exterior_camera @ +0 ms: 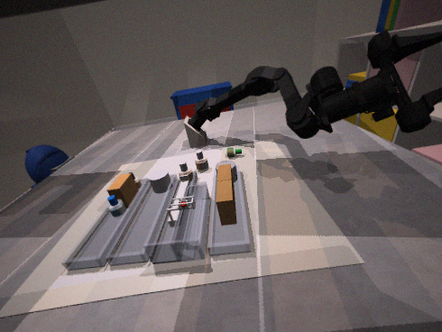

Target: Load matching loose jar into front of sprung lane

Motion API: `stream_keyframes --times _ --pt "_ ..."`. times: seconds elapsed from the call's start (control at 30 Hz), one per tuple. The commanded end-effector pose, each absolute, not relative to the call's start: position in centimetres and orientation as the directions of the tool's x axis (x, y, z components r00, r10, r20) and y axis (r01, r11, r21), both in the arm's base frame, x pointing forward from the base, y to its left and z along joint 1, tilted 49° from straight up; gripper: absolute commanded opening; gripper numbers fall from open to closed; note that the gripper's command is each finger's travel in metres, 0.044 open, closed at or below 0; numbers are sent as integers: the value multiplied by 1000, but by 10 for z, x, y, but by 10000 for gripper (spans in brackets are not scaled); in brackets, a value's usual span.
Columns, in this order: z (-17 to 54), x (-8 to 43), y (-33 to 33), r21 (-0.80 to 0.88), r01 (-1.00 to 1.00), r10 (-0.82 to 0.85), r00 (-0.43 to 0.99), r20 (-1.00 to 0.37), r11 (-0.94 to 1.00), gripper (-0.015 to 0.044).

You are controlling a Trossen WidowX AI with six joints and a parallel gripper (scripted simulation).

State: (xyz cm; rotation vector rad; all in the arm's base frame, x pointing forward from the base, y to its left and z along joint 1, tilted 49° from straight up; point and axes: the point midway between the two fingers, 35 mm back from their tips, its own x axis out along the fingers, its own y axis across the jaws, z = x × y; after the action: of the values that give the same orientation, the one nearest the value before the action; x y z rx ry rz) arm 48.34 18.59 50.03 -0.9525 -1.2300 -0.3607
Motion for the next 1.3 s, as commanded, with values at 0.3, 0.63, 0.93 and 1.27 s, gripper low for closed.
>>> stream_keyframes --times 0.3,0.63,0.93,1.27 --pt "408 577 144 -810 328 379 756 533 486 440" --pt "256 604 65 -818 -284 378 922 -89 500 440" --pt "133 544 -3 -430 -635 366 746 -557 642 440" --pt "58 411 -37 270 -543 505 344 -792 795 440"
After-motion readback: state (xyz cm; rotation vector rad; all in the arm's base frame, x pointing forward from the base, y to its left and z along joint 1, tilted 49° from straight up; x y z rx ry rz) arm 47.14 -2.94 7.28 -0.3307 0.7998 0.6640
